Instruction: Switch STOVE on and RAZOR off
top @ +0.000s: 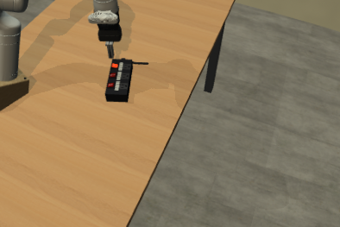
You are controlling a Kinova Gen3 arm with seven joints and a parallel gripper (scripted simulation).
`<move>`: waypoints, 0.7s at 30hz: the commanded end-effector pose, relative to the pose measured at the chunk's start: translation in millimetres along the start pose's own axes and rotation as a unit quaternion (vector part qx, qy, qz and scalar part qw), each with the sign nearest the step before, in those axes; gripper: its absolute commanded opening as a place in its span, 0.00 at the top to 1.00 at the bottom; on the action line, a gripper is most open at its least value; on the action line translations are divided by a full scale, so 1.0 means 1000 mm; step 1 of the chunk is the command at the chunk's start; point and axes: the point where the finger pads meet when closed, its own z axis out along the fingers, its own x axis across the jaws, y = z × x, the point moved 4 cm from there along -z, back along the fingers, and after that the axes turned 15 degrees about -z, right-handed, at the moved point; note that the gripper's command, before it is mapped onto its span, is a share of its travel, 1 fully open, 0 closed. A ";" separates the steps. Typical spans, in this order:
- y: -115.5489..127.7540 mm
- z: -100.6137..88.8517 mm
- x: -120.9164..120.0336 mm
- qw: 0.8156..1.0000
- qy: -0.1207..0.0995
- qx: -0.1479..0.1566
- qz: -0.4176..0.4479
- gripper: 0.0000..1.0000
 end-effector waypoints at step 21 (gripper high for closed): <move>0.003 0.028 0.000 1.000 0.002 -0.002 -0.004 1.00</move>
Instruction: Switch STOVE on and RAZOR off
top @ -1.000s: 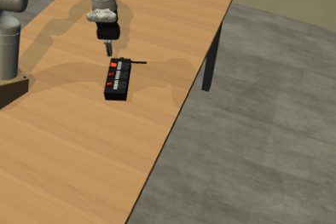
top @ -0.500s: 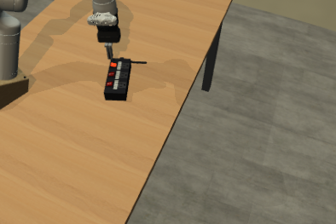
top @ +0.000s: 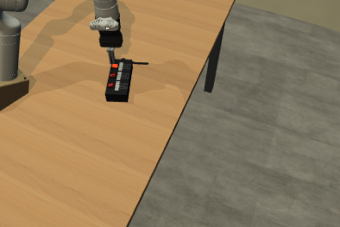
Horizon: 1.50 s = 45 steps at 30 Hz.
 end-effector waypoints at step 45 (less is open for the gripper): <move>0.007 0.017 0.000 1.000 0.003 -0.004 -0.008 1.00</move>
